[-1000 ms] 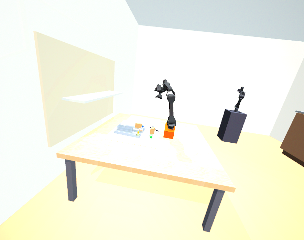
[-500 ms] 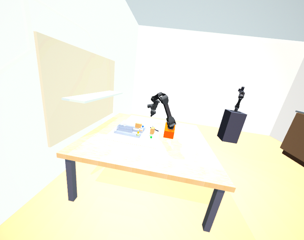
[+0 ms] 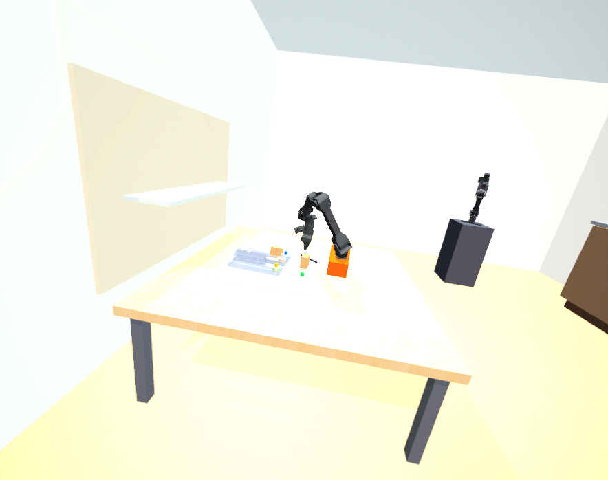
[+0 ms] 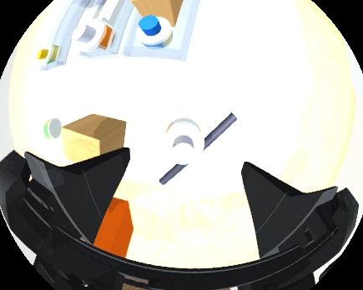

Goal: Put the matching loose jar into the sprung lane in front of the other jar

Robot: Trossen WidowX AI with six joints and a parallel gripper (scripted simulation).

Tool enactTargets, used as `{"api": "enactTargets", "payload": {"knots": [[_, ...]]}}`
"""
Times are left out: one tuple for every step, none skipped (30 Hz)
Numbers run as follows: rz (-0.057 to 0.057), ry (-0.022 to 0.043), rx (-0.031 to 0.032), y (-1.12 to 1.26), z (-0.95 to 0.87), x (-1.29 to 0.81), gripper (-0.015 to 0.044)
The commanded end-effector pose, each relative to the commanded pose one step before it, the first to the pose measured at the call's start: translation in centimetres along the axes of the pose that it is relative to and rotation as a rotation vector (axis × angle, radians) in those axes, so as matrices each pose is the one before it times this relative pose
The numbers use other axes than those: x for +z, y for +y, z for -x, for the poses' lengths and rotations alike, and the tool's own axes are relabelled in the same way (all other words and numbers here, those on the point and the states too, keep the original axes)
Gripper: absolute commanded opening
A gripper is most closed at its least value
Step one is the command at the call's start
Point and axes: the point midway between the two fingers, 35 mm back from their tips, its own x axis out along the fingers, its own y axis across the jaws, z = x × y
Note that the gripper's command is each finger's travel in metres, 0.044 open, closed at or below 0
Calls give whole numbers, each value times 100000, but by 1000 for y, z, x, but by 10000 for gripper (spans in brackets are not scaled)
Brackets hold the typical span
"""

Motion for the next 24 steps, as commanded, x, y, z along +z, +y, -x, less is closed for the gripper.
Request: {"api": "enactTargets", "payload": {"knots": [[-1425,1230,1810,367,-1420,-490,440],[0,0,0,0,0,0,440],[-2,2,-4,-48,1,-59,440],[-1,2,-4,-47,1,-59,440],[0,-2,2,-1,-122,3,440],[2,-4,8,0,-365,5,440],[4,-5,22,6,-544,0,440],[4,-2,20,8,-361,-6,440],[2,-1,8,3,-120,-3,440],[0,0,0,0,0,0,440],[0,0,0,0,0,0,440],[0,0,0,-1,-26,1,440],[-1,-1,-1,-2,-78,4,440],[-1,-2,-1,-2,-130,5,440],[-1,-2,-1,-2,-161,6,440],[-1,-2,1,-2,-161,5,440],[0,-2,2,-1,-161,4,440],[0,-2,3,0,-160,3,440],[0,-2,4,0,-160,2,440],[0,-1,5,1,-160,1,440],[1,-1,6,2,-159,1,440],[1,-1,7,2,-159,0,440],[1,-1,8,3,-159,-1,440],[1,-1,9,3,-159,-2,440]]}}
